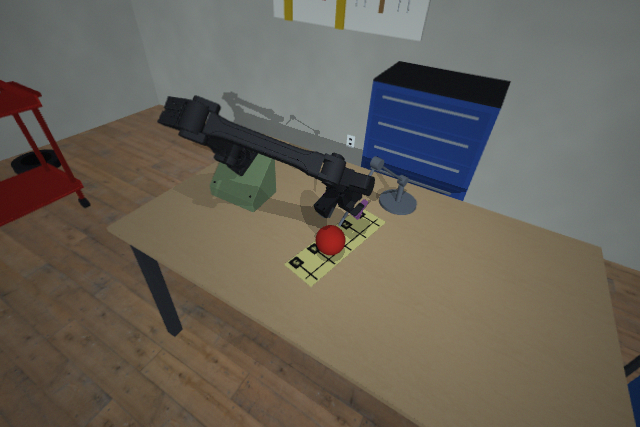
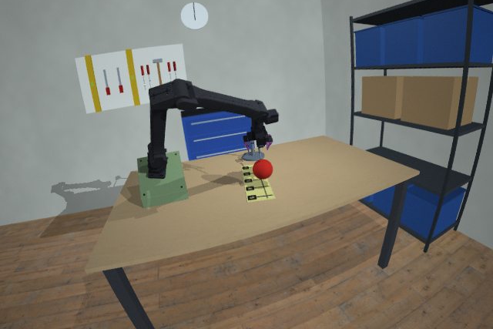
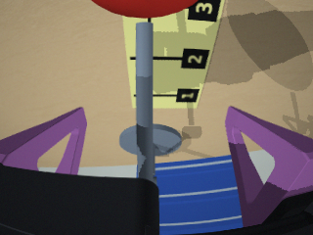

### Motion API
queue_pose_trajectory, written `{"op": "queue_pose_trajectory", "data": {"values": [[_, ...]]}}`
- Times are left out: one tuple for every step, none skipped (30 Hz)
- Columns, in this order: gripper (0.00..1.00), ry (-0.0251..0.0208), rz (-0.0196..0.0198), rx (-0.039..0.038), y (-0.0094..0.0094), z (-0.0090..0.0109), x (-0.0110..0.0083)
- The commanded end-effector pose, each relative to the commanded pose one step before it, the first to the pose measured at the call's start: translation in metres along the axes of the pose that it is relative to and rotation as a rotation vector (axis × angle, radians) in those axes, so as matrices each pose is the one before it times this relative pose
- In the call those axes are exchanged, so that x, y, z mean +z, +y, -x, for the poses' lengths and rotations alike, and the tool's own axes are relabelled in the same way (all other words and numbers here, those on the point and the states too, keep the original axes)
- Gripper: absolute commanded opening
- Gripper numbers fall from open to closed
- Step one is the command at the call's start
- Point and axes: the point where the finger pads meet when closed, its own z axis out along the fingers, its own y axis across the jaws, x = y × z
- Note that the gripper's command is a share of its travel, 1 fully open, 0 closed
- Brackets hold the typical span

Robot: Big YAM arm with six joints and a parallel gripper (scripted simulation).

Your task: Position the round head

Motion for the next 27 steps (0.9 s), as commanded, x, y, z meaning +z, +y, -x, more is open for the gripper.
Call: {"op": "queue_pose_trajectory", "data": {"values": [[1.00,-0.00063,0.01405,0.01441,0.01022,0.00909,0.00338],[1.00,0.00000,0.00000,0.00000,0.00000,0.00000,0.00000],[1.00,0.00000,0.00000,0.00000,0.00000,0.00000,0.00000],[1.00,0.00000,0.00000,0.00000,-0.00006,-0.00014,-0.00011],[1.00,0.00000,0.00000,0.00000,-0.00006,-0.00014,-0.00011],[1.00,0.00000,0.00000,0.00000,-0.00006,-0.00014,-0.00011],[1.00,0.00000,0.00000,0.00000,-0.00006,-0.00014,-0.00011],[1.00,0.00000,0.00000,0.00000,-0.00006,-0.00014,-0.00011],[1.00,0.00000,0.00000,0.00000,-0.00006,-0.00014,-0.00011],[1.00,0.00000,0.00000,0.00000,-0.00006,-0.00014,-0.00011],[1.00,0.00000,0.00000,0.00000,-0.00006,-0.00014,-0.00011],[1.00,0.00000,0.00000,0.00000,-0.00006,-0.00014,-0.00011],[1.00,0.00000,0.00000,0.00000,-0.00006,-0.00014,-0.00011],[1.00,0.00000,0.00000,0.00000,-0.00006,-0.00014,-0.00011],[1.00,0.00000,0.00000,0.00000,-0.00006,-0.00014,-0.00011],[1.00,0.00000,0.00000,0.00000,-0.00006,-0.00014,-0.00011],[1.00,0.00000,0.00000,0.00000,-0.00006,-0.00014,-0.00011],[1.00,0.00000,0.00000,0.00000,-0.00006,-0.00014,-0.00011],[1.00,0.00000,0.00000,0.00000,0.00000,0.00000,0.00000],[1.00,0.00000,0.00000,0.00000,0.00000,0.00000,0.00000],[1.00,0.00000,0.00000,0.00000,0.00000,-0.00001,-0.00003],[1.00,0.00000,0.00000,0.00000,0.00000,-0.00001,-0.00003],[1.00,0.00000,0.00000,0.00000,0.00000,-0.00001,-0.00003],[1.00,0.00000,0.00000,0.00000,0.00000,-0.00001,-0.00003],[1.00,0.00000,0.00000,0.00000,0.00000,-0.00001,-0.00003],[1.00,0.00000,0.00000,0.00000,0.00000,-0.00001,-0.00003],[1.00,0.00000,0.00000,0.00000,0.00000,-0.00001,-0.00003]]}}
